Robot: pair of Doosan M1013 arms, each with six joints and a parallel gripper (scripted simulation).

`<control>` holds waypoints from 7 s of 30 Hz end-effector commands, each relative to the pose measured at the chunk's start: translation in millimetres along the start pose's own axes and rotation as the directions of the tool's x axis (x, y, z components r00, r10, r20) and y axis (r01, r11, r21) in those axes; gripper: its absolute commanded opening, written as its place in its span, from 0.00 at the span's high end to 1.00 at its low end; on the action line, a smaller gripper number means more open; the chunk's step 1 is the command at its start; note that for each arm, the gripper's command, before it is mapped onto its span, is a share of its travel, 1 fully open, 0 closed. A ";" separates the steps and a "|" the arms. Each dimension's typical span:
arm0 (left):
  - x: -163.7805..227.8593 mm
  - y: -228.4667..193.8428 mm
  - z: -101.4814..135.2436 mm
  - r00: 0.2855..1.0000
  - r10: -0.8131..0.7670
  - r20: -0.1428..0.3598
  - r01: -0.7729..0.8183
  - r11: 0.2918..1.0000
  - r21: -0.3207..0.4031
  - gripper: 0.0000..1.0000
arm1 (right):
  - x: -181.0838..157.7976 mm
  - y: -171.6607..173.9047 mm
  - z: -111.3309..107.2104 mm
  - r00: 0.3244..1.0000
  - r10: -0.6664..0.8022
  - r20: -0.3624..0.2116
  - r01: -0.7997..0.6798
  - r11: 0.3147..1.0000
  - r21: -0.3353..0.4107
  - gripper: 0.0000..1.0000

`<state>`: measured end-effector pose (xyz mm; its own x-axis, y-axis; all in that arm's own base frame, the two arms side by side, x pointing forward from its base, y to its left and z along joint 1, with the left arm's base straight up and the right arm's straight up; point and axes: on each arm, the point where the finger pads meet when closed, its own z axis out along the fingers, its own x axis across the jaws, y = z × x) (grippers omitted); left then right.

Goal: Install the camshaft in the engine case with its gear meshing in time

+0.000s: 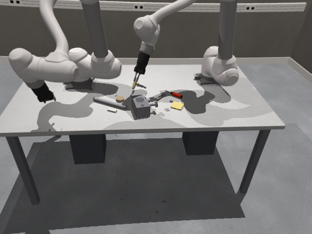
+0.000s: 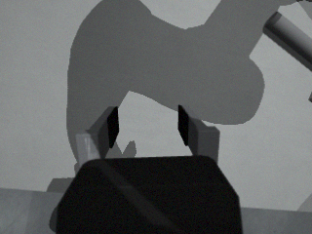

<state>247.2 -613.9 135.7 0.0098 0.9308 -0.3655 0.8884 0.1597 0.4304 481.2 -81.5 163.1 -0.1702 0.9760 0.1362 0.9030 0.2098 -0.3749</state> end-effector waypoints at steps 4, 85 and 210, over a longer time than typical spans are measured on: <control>-1.1 0.8 -1.1 1.000 0.000 0.001 0.000 1.000 -0.001 0.71 | 0.1 0.1 -0.9 1.000 0.000 0.000 0.000 1.000 -0.002 0.00; 16.6 15.3 -3.0 0.951 0.310 0.005 -0.309 0.949 0.068 0.71 | 0.1 0.1 -0.9 1.000 0.000 0.000 0.000 1.000 -0.002 0.00; 165.6 146.5 -22.7 -0.906 0.049 0.420 -0.031 -0.998 0.050 0.71 | 0.1 0.1 -0.9 1.000 0.000 0.000 0.000 1.000 -0.002 0.00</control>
<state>367.9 -428.9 156.1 0.2324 -0.9726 0.0069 -0.8641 -0.2097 -0.4575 481.2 -81.5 163.1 -0.1702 0.9760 0.1362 0.9030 0.2098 -0.3749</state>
